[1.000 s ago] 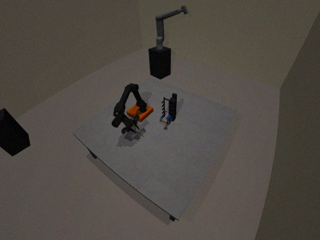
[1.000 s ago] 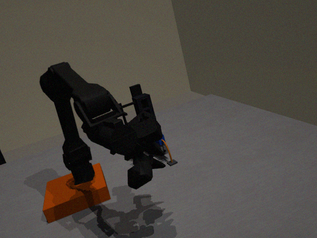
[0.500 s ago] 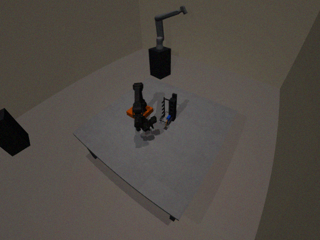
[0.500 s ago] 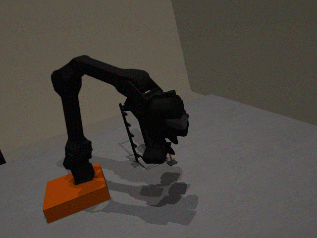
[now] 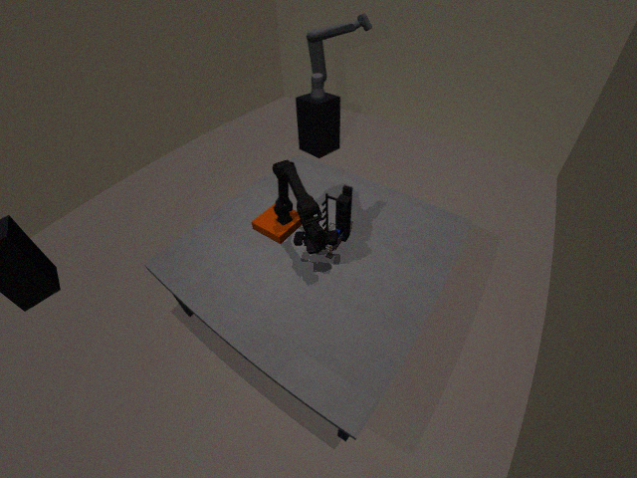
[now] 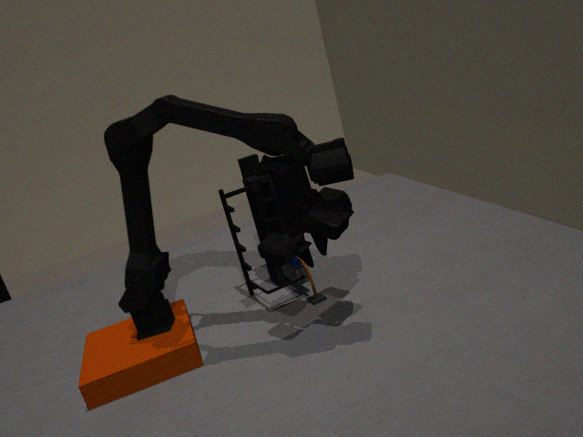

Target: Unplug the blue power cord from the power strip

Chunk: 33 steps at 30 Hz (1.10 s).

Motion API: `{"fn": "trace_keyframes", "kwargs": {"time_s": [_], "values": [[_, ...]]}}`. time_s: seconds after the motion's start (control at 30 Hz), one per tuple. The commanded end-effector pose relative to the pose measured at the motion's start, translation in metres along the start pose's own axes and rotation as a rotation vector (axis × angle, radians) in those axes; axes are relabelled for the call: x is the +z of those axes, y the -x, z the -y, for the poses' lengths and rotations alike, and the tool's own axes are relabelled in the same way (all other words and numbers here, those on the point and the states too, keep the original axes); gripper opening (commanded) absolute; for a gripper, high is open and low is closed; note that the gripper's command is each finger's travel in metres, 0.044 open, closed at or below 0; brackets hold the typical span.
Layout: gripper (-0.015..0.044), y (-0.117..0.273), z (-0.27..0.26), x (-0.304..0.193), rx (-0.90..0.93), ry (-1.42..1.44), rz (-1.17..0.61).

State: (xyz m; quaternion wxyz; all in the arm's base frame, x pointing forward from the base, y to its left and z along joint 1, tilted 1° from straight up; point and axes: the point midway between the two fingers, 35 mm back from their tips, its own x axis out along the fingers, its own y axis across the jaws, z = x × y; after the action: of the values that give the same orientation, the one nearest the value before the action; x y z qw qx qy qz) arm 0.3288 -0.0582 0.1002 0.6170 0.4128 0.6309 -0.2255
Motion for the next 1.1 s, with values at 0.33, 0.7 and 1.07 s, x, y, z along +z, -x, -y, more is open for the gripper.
{"fn": "trace_keyframes", "kwargs": {"time_s": [0.33, 0.7, 1.07], "values": [[0.016, -0.031, -0.038, -0.083, -0.184, -0.306, 0.172], [0.016, -0.031, -0.038, -0.083, -0.184, -0.306, 0.172], [0.016, -0.034, -0.043, -0.098, -0.184, -0.306, 0.171]]}}
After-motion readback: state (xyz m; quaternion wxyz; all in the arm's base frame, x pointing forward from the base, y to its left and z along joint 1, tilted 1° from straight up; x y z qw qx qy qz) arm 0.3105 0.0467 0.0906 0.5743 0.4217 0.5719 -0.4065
